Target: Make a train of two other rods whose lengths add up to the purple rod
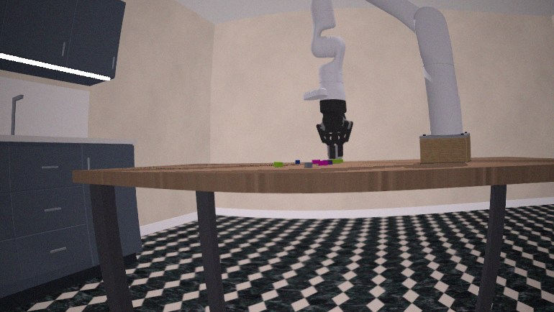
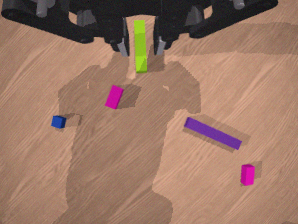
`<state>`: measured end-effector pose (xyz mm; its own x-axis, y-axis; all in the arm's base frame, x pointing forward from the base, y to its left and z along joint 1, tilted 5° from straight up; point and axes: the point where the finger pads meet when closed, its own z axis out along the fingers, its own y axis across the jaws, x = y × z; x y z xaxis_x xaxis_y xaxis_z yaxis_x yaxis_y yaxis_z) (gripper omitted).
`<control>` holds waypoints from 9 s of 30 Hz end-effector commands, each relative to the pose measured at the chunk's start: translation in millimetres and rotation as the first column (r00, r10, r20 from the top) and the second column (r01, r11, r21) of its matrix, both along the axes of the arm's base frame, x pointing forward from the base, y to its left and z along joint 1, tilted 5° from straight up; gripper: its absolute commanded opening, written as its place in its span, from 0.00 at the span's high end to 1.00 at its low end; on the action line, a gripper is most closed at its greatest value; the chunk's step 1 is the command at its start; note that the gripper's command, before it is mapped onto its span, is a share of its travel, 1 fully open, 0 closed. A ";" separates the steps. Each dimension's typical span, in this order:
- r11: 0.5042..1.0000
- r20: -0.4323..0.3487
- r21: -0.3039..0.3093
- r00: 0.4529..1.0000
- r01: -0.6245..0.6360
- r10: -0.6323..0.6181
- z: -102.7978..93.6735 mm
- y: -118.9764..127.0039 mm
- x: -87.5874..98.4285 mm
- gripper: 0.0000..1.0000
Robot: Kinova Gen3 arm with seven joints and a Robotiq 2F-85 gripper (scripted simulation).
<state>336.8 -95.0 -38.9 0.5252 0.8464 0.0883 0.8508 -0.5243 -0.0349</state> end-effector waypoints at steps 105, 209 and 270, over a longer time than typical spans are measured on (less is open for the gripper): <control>1.000 0.011 -0.006 1.000 -0.002 0.002 41.2 -7.0 2.9 0.95; 0.379 0.066 -0.085 0.375 -0.921 0.925 39.5 -18.3 128.7 0.95; 0.379 0.071 -0.075 0.374 -0.922 0.925 4.2 -13.2 128.0 0.95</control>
